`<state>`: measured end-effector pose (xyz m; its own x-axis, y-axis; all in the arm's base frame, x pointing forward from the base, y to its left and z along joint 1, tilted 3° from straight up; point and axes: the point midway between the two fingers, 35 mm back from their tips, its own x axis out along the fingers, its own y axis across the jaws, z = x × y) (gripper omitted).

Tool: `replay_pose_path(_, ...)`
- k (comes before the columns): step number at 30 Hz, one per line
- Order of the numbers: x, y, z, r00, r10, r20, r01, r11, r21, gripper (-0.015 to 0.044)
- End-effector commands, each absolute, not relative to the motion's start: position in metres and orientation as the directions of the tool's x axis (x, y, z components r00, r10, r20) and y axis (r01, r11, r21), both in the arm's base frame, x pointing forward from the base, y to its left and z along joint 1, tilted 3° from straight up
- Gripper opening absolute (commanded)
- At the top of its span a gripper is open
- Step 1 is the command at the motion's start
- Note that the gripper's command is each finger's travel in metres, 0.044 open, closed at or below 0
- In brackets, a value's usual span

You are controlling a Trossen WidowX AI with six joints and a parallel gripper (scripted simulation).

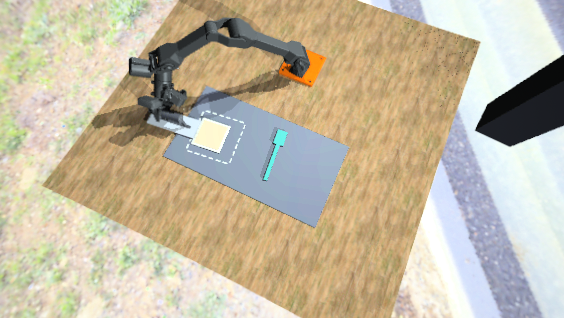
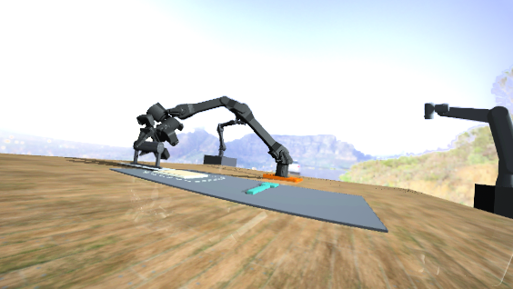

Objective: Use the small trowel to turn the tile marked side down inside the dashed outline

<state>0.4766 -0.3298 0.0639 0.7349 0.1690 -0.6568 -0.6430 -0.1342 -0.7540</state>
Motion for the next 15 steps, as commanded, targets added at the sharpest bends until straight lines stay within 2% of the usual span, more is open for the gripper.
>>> replay_pose_path(1, 0.479, -0.336, 0.074, 0.744, 0.170, -0.646, -0.630, -0.144, -0.763, 0.0000)
replay_pose_path(15, 0.481, -0.350, 0.093, 0.744, 0.169, -0.646, -0.630, -0.145, -0.763, 0.0000)
